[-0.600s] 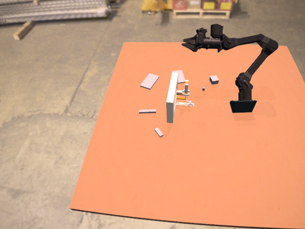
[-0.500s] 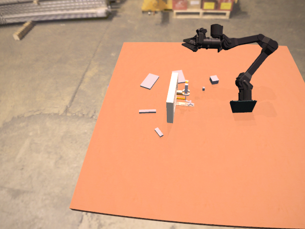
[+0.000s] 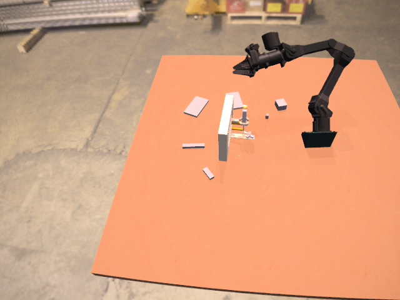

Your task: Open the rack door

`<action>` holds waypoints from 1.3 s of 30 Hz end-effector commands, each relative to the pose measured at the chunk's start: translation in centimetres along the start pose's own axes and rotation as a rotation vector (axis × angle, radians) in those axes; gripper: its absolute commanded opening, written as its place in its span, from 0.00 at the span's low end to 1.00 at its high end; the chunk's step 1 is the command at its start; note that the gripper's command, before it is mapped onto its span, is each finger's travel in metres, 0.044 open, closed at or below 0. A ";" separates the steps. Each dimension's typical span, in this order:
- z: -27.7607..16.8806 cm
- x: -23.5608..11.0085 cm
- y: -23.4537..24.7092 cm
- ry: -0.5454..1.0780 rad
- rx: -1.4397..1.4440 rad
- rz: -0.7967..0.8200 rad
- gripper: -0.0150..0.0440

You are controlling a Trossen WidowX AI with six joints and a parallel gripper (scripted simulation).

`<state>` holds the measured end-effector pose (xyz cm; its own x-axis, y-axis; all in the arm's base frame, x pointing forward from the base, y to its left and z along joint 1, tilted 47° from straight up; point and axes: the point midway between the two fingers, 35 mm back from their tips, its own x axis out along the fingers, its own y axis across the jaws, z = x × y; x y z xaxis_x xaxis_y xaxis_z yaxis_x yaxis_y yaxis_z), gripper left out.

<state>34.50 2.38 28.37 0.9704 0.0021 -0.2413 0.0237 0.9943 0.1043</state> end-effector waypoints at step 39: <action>-13.0 2.6 3.0 0.844 -0.186 -0.596 0.76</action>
<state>34.00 6.53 15.77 0.3615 -0.4480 -0.8177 0.3351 0.8808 -0.3345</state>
